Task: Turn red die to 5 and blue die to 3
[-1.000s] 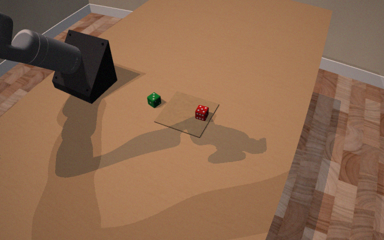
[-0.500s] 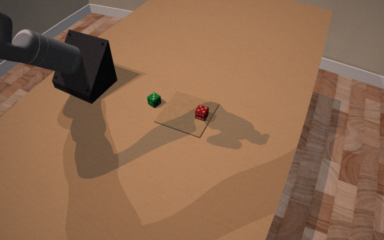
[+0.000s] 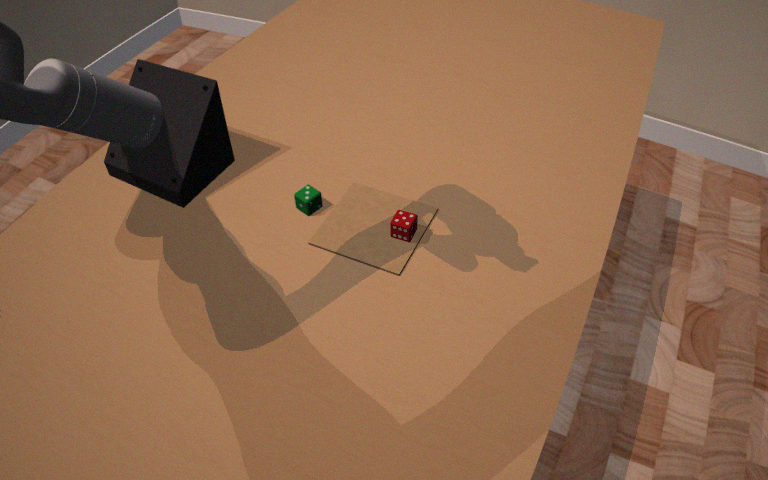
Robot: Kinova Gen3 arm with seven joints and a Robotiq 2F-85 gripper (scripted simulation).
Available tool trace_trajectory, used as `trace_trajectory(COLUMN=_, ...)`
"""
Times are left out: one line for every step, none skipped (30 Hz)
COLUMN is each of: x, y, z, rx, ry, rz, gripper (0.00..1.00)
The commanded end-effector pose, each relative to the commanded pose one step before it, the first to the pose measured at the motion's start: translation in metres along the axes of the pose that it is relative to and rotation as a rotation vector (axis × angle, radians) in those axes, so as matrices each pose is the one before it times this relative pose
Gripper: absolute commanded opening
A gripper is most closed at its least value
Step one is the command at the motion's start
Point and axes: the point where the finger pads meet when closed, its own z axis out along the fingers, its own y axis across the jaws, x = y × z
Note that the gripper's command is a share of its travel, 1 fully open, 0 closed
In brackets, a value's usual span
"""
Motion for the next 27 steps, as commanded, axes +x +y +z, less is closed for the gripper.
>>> trace_trajectory(x=-0.01133, y=0.02024, z=0.01809, rx=-0.02985, ry=0.02619, rz=0.01616, gripper=0.26)
trace_trajectory(x=-0.00116, y=0.00426, z=0.00505, rx=-0.00653, ry=0.00906, rz=0.02248, gripper=0.26)
trace_trajectory(x=-0.00101, y=0.00430, z=0.00510, rx=-0.00652, ry=0.00916, rz=0.02229, gripper=0.26)
trace_trajectory(x=-0.00086, y=0.00433, z=0.00515, rx=-0.00649, ry=0.00925, rz=0.02209, gripper=0.26)
trace_trajectory(x=-0.00070, y=0.00435, z=0.00519, rx=-0.00646, ry=0.00935, rz=0.02188, gripper=0.26)
trace_trajectory(x=0.00000, y=0.00000, z=0.00000, rx=0.00000, ry=0.00000, rz=0.00000, gripper=0.26)
trace_trajectory(x=0.00000, y=0.00000, z=0.00000, rx=0.00000, ry=0.00000, rz=0.00000, gripper=0.26)
trace_trajectory(x=-0.00055, y=0.00437, z=0.00522, rx=-0.00642, ry=0.00944, rz=0.02168, gripper=0.26)
trace_trajectory(x=-0.00040, y=0.00437, z=0.00525, rx=-0.00637, ry=0.00953, rz=0.02148, gripper=0.26)
trace_trajectory(x=-0.00026, y=0.00437, z=0.00527, rx=-0.00631, ry=0.00961, rz=0.02127, gripper=0.26)
trace_trajectory(x=-0.00011, y=0.00436, z=0.00528, rx=-0.00625, ry=0.00969, rz=0.02106, gripper=0.26)
trace_trajectory(x=0.00003, y=0.00434, z=0.00529, rx=-0.00617, ry=0.00977, rz=0.02085, gripper=0.26)
trace_trajectory(x=0.00016, y=0.00431, z=0.00530, rx=-0.00610, ry=0.00984, rz=0.02063, gripper=0.26)
trace_trajectory(x=0.00030, y=0.00428, z=0.00530, rx=-0.00601, ry=0.00990, rz=0.02041, gripper=0.26)
trace_trajectory(x=0.00043, y=0.00424, z=0.00529, rx=-0.00592, ry=0.00996, rz=0.02019, gripper=0.26)
trace_trajectory(x=0.00055, y=0.00420, z=0.00528, rx=-0.00582, ry=0.01001, rz=0.01997, gripper=0.26)
trace_trajectory(x=0.00067, y=0.00415, z=0.00526, rx=-0.00571, ry=0.01005, rz=0.01974, gripper=0.26)
trace_trajectory(x=0.00078, y=0.00410, z=0.00524, rx=-0.00560, ry=0.01009, rz=0.01951, gripper=0.26)
trace_trajectory(x=0.00089, y=0.00404, z=0.00522, rx=-0.00549, ry=0.01012, rz=0.01928, gripper=0.26)
trace_trajectory(x=0.00100, y=0.00397, z=0.00519, rx=-0.00537, ry=0.01014, rz=0.01904, gripper=0.26)
trace_trajectory(x=0.00110, y=0.00391, z=0.00515, rx=-0.00525, ry=0.01016, rz=0.01880, gripper=0.26)
trace_trajectory(x=0.00119, y=0.00384, z=0.00512, rx=-0.00512, ry=0.01016, rz=0.01856, gripper=0.26)
trace_trajectory(x=0.00000, y=0.00000, z=0.00000, rx=0.00000, ry=0.00000, rz=0.00000, gripper=0.26)
trace_trajectory(x=0.00000, y=0.00000, z=0.00000, rx=0.00000, ry=0.00000, rz=0.00000, gripper=0.26)
trace_trajectory(x=0.00128, y=0.00376, z=0.00507, rx=-0.00500, ry=0.01016, rz=0.01831, gripper=0.26)
trace_trajectory(x=0.00136, y=0.00369, z=0.00503, rx=-0.00486, ry=0.01015, rz=0.01806, gripper=0.26)
trace_trajectory(x=0.00144, y=0.00361, z=0.00498, rx=-0.00473, ry=0.01013, rz=0.01781, gripper=0.26)
